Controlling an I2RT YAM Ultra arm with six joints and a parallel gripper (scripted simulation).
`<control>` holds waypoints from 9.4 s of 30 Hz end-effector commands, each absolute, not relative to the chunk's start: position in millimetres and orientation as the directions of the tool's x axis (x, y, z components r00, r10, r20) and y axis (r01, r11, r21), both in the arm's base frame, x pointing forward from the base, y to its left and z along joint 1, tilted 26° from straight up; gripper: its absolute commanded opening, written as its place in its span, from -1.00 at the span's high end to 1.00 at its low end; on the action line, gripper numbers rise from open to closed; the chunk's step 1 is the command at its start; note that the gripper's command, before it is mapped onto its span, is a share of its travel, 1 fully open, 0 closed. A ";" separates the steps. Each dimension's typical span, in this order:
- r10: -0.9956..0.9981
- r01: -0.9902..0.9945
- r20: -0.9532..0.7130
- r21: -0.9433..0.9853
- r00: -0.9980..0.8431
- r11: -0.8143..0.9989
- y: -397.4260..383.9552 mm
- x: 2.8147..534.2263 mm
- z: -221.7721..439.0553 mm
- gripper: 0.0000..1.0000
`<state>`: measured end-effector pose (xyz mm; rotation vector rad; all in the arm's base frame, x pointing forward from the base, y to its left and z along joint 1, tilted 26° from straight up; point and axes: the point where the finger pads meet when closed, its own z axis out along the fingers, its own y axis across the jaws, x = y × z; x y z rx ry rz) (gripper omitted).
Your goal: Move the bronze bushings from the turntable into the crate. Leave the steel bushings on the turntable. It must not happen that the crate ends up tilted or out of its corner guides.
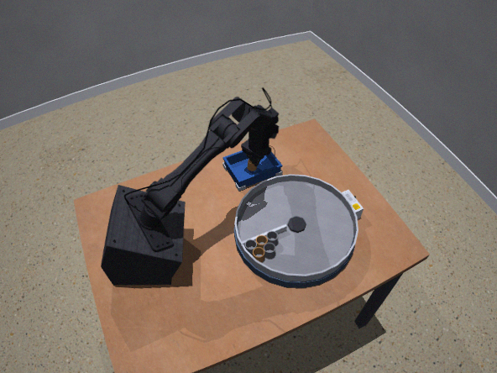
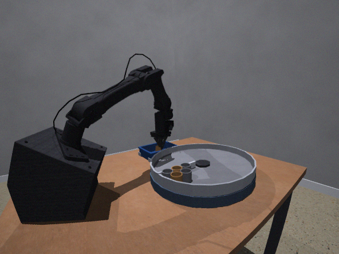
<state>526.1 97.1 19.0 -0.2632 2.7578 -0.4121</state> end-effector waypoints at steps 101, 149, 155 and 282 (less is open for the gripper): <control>-0.241 -0.133 -0.347 -0.306 -0.906 0.943 101.5 530.9 28.4 1.00; -0.242 -0.137 -0.335 -0.307 -0.911 0.942 100.4 527.7 27.9 1.00; -0.242 -0.137 -0.335 -0.307 -0.911 0.942 100.4 527.7 27.9 1.00; -0.244 -0.138 -0.333 -0.312 -0.911 0.940 100.5 526.0 29.2 0.68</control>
